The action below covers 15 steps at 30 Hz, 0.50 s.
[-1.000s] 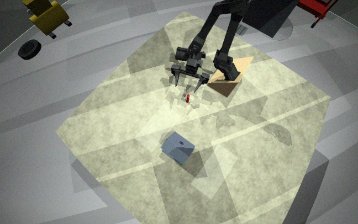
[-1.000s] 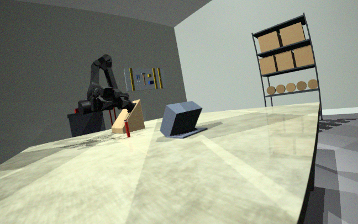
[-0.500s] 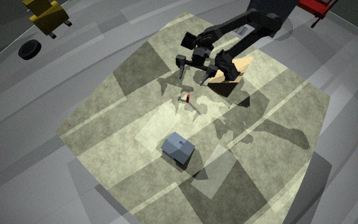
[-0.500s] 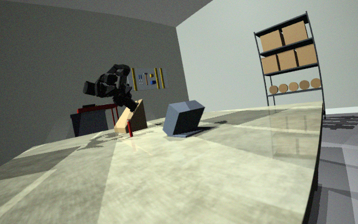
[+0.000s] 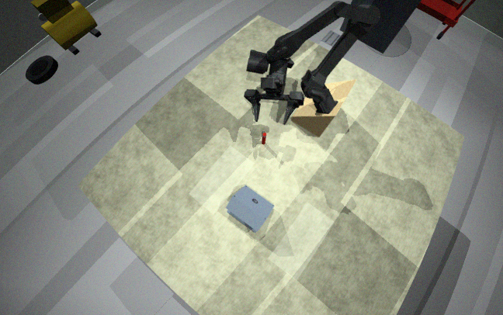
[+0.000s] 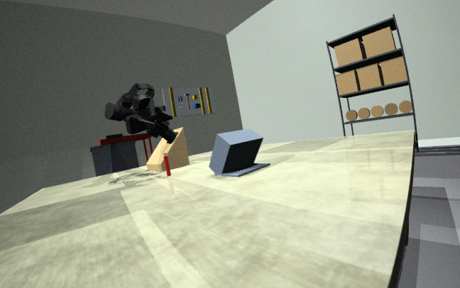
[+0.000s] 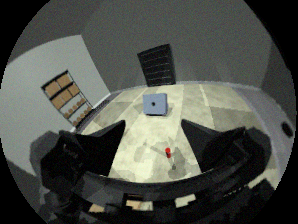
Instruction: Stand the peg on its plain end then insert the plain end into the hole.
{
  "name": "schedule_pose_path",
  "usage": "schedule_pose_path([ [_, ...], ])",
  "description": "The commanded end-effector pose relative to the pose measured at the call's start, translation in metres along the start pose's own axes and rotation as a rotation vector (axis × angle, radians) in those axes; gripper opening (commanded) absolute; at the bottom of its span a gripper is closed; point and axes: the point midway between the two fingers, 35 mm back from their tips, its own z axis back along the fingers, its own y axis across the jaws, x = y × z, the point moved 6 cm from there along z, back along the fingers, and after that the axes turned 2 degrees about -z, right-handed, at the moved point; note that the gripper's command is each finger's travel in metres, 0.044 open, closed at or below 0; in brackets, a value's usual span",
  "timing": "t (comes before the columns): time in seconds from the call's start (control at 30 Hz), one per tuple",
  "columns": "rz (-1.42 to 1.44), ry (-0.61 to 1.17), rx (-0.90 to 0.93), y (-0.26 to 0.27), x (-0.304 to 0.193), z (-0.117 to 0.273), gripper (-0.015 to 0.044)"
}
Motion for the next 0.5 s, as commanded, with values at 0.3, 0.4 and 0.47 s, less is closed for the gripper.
schedule_pose_path([
  [0.3,-0.193,0.305,0.105,-0.004,-0.009,-0.015,0.0440],
  [0.4,-0.226,0.396,0.121,-0.004,-0.010,-0.019,0.0440],
  [0.47,-0.243,0.460,0.128,-0.004,-0.011,-0.022,0.0440],
])
